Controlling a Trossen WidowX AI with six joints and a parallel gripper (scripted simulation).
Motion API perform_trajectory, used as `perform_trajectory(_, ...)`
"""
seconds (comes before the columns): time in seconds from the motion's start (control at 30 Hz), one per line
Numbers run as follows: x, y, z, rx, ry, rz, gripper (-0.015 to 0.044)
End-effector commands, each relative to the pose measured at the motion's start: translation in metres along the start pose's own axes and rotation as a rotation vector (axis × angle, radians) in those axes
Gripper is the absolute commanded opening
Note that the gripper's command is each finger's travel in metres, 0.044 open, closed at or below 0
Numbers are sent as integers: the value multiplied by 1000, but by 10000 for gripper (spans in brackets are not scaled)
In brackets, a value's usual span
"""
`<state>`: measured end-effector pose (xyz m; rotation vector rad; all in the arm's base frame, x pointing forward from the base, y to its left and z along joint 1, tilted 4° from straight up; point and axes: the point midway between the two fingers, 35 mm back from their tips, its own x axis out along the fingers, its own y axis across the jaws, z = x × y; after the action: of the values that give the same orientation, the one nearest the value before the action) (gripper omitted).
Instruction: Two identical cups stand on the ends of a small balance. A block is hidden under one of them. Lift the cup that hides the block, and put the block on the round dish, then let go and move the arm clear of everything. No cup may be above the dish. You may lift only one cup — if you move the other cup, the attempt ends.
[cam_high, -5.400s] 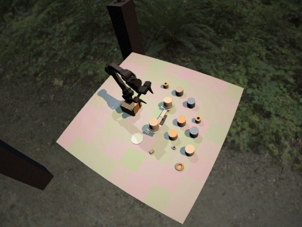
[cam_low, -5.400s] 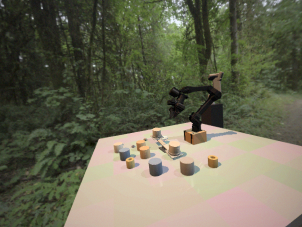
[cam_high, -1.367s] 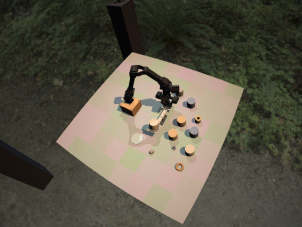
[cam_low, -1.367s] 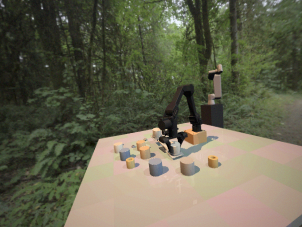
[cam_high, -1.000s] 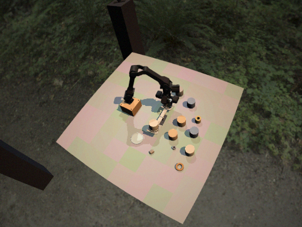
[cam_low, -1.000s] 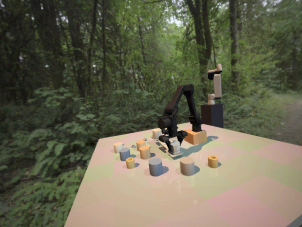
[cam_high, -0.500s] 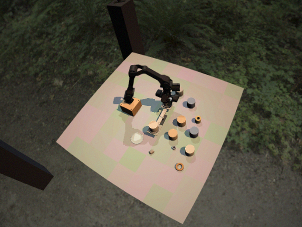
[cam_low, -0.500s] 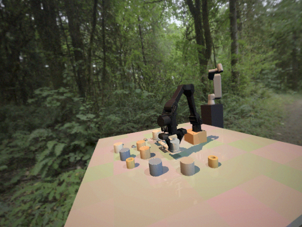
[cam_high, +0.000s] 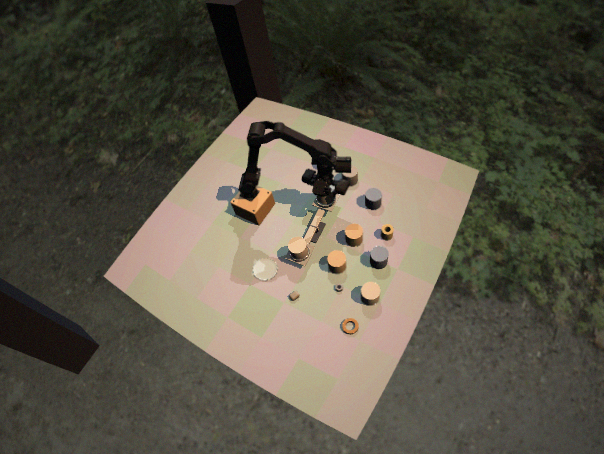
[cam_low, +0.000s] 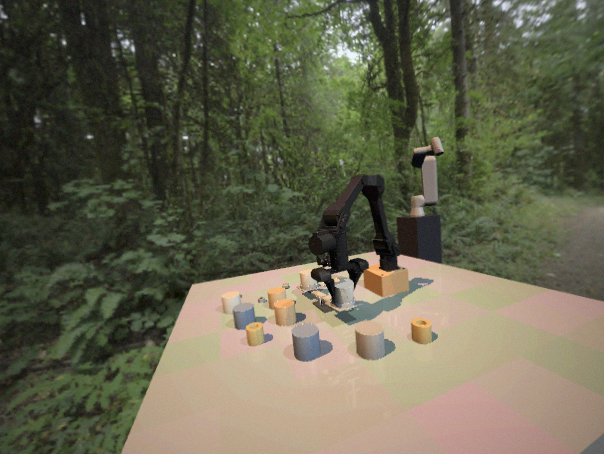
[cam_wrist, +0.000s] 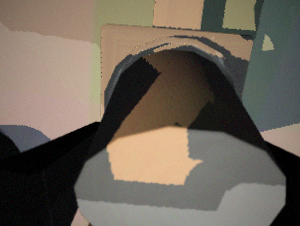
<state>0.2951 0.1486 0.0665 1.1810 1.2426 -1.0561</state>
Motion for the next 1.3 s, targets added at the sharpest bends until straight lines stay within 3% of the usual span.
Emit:
perform_trajectory(0.0, -12, 4, -3, 0, 15, 23, 0)
perform_trajectory(1.27, -60, 1, -2, 0, 15, 23, 0)
